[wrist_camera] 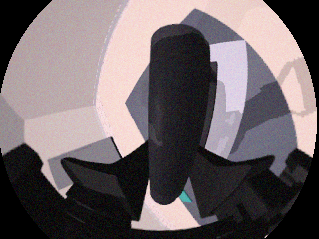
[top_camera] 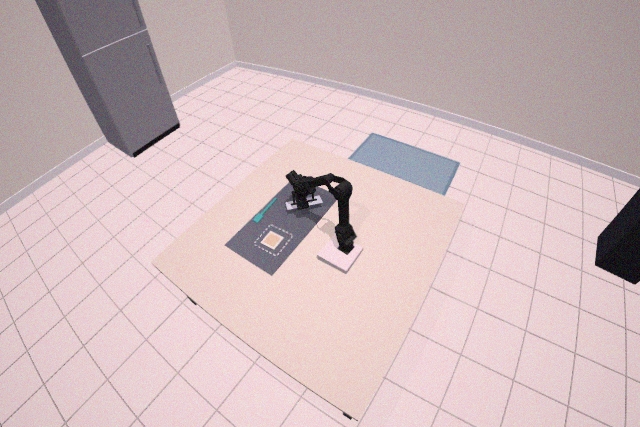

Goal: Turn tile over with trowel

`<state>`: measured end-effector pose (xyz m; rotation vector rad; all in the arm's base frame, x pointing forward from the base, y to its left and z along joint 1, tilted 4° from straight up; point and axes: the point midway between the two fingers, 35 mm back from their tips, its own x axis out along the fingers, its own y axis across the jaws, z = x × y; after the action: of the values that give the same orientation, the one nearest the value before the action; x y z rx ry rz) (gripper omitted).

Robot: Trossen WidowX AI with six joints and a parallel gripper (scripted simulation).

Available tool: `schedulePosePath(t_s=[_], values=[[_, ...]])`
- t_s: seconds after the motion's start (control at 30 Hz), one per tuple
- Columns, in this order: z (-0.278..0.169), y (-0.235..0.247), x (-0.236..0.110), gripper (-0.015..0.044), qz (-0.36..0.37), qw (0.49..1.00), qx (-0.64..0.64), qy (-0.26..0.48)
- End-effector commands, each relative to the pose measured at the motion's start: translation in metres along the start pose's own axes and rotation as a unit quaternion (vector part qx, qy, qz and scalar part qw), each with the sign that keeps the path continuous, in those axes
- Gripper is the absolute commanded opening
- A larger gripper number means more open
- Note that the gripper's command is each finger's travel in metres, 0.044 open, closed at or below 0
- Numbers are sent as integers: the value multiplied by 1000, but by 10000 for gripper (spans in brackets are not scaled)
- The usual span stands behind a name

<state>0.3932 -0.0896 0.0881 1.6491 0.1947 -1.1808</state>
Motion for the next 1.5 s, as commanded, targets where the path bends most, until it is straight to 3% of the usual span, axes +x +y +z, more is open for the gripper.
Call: schedulePosePath(t_s=[0.0,0.67,1.47], values=[[11,9,6,0,8,998,47,-44],[69,34,31,0,98,926,253,-262],[71,19,53,0,102,923,259,-267]])
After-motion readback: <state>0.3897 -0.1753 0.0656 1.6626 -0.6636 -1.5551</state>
